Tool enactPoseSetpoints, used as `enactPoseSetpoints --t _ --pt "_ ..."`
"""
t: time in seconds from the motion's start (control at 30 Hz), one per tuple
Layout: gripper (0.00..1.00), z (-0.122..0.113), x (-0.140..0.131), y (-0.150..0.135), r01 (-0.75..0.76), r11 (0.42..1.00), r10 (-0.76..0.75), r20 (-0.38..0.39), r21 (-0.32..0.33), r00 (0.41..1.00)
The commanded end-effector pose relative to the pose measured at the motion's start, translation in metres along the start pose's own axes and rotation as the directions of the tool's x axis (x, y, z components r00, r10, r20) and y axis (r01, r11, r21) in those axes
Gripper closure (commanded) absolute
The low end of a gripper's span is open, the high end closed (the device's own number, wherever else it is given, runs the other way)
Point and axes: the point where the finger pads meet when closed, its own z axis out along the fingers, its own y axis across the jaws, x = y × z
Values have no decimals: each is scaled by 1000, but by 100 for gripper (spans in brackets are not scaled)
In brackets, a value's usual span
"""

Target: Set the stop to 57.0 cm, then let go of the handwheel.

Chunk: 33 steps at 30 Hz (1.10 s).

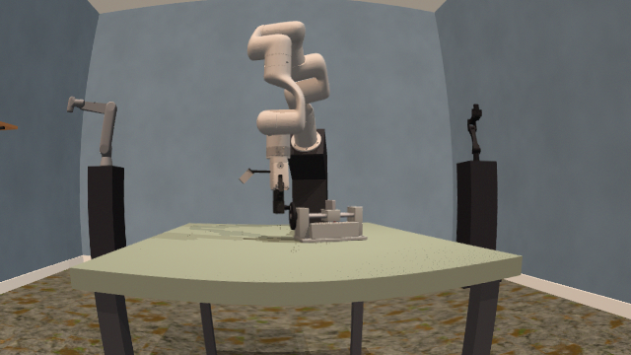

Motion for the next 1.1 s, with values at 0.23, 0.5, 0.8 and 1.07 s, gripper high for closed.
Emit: enactPoseSetpoints --t 0.23,0.5,0.8,1.07 --pt "94 -2 0 -5 0 1000 0 -1 3 1000" --pt "94 -3 0 -8 0 1000 0 -1 4 1000" --pt "94 -3 0 -20 0 1000 0 -1 4 1000" --pt "94 1 0 -31 0 1000 0 -1 4 1000"
